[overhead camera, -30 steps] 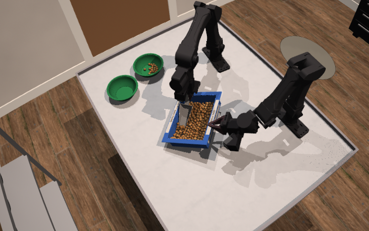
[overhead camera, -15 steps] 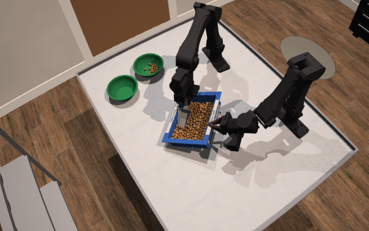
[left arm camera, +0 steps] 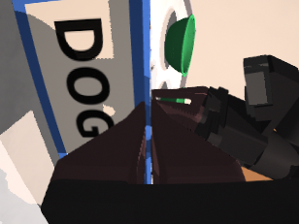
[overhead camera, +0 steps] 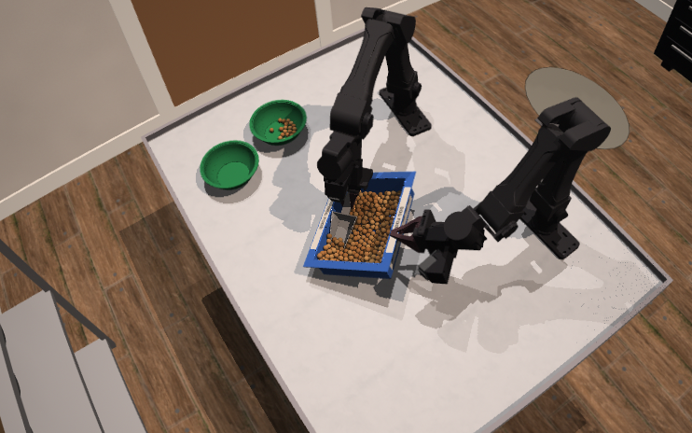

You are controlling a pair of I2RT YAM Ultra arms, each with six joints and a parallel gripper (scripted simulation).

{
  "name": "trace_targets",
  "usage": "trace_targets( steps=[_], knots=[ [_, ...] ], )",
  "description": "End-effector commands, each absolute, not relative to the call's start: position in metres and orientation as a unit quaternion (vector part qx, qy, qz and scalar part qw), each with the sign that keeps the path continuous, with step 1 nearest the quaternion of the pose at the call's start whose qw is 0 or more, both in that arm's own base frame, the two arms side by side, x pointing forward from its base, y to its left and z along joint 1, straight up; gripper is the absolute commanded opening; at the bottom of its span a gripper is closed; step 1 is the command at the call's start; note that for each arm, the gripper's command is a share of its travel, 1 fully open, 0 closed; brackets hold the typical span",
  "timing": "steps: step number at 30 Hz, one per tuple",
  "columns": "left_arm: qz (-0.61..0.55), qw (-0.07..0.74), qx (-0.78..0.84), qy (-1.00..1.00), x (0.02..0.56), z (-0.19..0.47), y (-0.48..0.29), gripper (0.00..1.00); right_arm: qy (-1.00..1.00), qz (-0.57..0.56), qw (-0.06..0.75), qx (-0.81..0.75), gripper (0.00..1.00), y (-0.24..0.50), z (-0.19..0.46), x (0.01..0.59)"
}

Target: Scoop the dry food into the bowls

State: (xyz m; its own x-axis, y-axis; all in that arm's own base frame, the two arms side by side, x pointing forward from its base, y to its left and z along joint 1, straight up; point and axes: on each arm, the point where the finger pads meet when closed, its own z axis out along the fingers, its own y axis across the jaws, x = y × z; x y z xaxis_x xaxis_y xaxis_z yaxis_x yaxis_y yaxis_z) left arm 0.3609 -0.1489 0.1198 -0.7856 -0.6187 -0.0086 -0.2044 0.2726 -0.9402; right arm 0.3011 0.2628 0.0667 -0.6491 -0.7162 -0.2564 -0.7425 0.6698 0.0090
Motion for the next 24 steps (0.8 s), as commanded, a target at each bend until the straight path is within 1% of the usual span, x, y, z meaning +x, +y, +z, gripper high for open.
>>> trace_targets(
  steps=[1,7,8,9,10,13,14,15,17,24],
  knots=[
    [-0.566,0.240,-0.208,0.761,0.372,0.162,-0.155,0.00,0.901,0.068,0.135,-0.407,0.00,0.270,0.072,0.298],
    [-0.566,0.240,-0.208,0.761,0.372,0.162,-0.155,0.00,0.901,0.070,0.143,-0.404,0.00,0.268,0.077,0.301],
    [-0.566,0.240,-0.208,0.761,0.372,0.162,-0.155,0.00,0.900,0.072,0.150,-0.404,0.00,0.272,0.081,0.305],
    [-0.566,0.240,-0.208,0.761,0.372,0.162,-0.155,0.00,0.897,0.079,0.176,-0.397,0.00,0.280,0.093,0.319],
    [-0.566,0.240,-0.208,0.761,0.372,0.162,-0.155,0.00,0.896,0.080,0.180,-0.397,0.00,0.281,0.095,0.321],
    [-0.566,0.240,-0.208,0.761,0.372,0.162,-0.155,0.00,0.897,0.080,0.178,-0.397,0.00,0.281,0.094,0.321],
    [-0.566,0.240,-0.208,0.761,0.372,0.162,-0.155,0.00,0.900,0.075,0.160,-0.399,0.00,0.276,0.081,0.314],
    [-0.566,0.240,-0.208,0.761,0.372,0.162,-0.155,0.00,0.898,0.074,0.153,-0.405,0.00,0.287,0.076,0.316],
    [-0.566,0.240,-0.208,0.761,0.372,0.162,-0.155,0.00,0.902,0.065,0.134,-0.405,0.00,0.281,0.074,0.312],
    [-0.565,0.238,-0.209,0.762,0.371,0.160,-0.155,0.00,0.900,0.069,0.148,-0.405,0.00,0.301,0.076,0.330]
  ],
)
